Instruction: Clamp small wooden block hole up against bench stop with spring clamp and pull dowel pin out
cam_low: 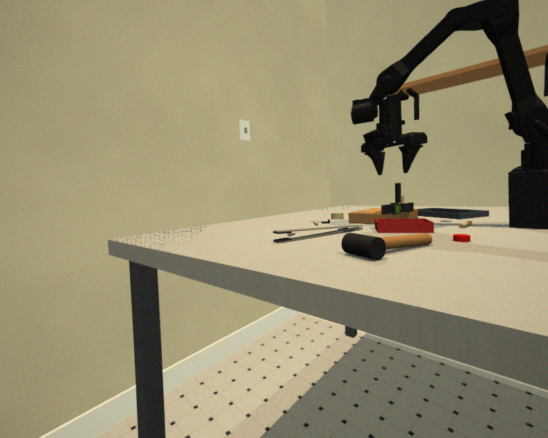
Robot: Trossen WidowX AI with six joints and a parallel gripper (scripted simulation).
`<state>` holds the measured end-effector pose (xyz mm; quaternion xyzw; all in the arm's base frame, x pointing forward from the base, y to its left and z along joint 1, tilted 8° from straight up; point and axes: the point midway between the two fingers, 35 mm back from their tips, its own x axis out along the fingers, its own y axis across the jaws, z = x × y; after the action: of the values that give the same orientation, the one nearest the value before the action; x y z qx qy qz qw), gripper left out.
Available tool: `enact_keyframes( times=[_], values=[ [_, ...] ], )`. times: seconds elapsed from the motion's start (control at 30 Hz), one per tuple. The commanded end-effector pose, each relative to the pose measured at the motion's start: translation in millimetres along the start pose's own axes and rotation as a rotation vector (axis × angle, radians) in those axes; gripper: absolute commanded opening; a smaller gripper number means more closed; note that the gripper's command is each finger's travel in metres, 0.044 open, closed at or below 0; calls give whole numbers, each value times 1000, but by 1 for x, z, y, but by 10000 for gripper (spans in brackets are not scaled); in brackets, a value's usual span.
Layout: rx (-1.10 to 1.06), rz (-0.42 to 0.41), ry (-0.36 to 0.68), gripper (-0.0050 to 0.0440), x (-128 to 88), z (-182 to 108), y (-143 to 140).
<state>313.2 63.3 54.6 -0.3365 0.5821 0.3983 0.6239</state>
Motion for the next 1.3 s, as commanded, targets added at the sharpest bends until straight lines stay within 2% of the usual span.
enact_keyframes(
  times=[0.0, 1.27],
  values=[
    [46, 7, 0, 440, 2, -2, 0],
    [560, 8, -3, 440, 7, -15, -7]
  ],
)
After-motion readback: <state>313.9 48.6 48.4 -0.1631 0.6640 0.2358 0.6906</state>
